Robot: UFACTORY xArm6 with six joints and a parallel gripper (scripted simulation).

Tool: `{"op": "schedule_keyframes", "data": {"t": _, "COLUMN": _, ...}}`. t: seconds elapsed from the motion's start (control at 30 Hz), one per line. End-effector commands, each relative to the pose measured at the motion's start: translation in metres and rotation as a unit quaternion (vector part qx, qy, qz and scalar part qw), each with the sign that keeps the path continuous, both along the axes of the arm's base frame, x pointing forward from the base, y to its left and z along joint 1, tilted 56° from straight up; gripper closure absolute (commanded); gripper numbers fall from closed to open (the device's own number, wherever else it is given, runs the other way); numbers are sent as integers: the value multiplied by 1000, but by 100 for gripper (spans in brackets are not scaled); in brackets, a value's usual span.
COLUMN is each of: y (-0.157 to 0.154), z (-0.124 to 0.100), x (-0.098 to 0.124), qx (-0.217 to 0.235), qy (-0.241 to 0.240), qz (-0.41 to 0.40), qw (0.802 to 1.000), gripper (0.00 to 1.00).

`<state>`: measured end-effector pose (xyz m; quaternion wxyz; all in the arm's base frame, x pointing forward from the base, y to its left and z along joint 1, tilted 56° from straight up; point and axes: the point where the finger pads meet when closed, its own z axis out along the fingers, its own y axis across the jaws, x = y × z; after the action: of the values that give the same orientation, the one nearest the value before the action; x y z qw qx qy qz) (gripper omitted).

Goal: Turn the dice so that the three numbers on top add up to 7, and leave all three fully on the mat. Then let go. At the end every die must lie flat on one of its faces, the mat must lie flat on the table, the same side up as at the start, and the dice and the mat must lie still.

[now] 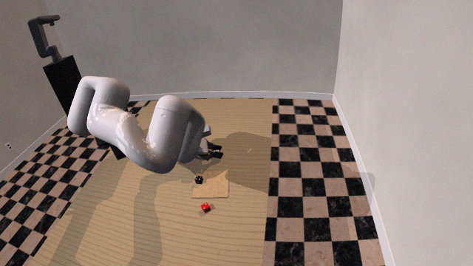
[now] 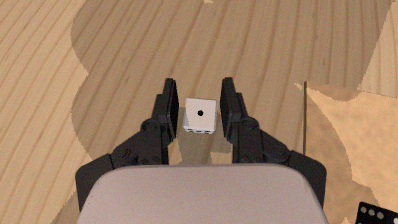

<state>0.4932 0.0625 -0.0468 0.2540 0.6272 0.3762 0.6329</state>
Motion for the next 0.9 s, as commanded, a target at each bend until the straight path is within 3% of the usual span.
{"op": "schedule_keyframes", "data": {"t": 0.0, "y": 1, "z": 0, "x": 0, "qx": 0, "qy": 0, "qz": 1, "qw": 1000, "gripper": 58}}
{"op": "schedule_keyframes", "data": {"t": 0.6, "y": 1, "z": 0, "x": -1, "qx": 0, "qy": 0, "qz": 1, "qw": 1000, "gripper": 58}}
{"op": "schedule_keyframes", "data": {"t": 0.87, "y": -1, "z": 1, "x": -11, "qx": 0, "qy": 0, "qz": 1, "qw": 1000, "gripper": 58}}
